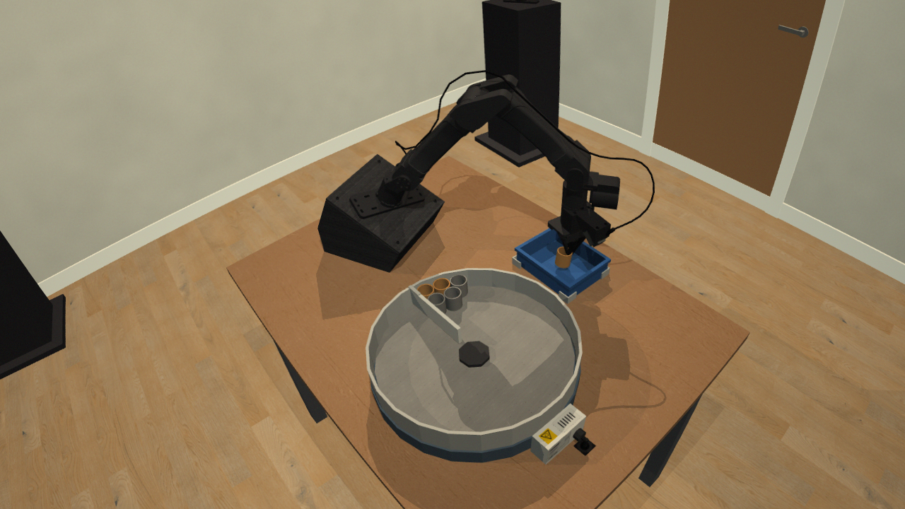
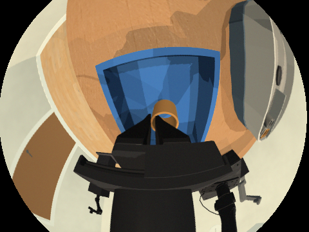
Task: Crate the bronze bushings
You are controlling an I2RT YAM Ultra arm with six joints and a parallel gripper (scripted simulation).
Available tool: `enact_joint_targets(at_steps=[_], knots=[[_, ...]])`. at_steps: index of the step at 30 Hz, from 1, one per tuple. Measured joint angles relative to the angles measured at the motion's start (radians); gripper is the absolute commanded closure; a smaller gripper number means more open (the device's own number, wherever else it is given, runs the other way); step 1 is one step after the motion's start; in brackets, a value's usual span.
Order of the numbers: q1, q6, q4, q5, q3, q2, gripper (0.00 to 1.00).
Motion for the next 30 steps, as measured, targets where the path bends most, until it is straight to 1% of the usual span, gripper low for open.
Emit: enact_joint_targets(at_steps=[15,21,30], knots=[[0.000,0.000,0.000,0.000,0.000,0.000,1.00],[-0.004,-0.002,0.011,-0.001,-0.024,0.001,1.00],[-0.004,-0.003,0.021,-0.002,-0.023,0.000,1.00]])
